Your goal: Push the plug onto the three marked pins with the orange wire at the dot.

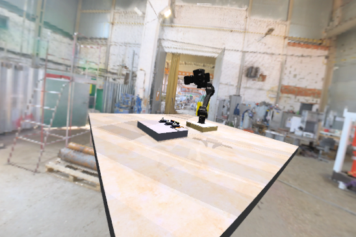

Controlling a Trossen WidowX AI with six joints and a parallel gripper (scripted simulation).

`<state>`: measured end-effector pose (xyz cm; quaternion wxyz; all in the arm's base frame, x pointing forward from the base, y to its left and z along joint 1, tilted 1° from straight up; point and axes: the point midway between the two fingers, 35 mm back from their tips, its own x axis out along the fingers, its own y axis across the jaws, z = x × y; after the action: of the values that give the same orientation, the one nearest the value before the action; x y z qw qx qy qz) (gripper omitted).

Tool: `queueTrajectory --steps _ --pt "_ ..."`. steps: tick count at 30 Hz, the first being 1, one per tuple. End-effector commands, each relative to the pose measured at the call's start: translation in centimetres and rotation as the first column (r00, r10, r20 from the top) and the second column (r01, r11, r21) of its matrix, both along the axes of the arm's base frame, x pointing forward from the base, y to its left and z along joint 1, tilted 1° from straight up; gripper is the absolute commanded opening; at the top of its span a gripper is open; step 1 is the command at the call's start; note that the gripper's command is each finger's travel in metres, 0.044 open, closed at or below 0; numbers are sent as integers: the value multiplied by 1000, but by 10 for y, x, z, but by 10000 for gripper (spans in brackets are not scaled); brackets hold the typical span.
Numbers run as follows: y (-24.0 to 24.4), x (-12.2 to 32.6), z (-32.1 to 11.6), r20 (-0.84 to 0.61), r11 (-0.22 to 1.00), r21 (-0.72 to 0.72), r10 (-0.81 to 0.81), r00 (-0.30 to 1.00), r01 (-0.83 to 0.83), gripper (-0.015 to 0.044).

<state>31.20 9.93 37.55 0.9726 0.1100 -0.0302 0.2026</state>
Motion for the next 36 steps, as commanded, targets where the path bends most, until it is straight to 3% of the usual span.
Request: queueTrajectory --steps 1,12,23,36 --pt "-25 4 -12 11 993 -53 -108 994 108 115" --pt "-98 6 -46 37 890 -223 -399 916 396 115" --pt "-88 46 -78 -122 829 -493 -365 923 263 115" --pt "-72 82 -127 -326 683 -729 -302 896 -35 115"
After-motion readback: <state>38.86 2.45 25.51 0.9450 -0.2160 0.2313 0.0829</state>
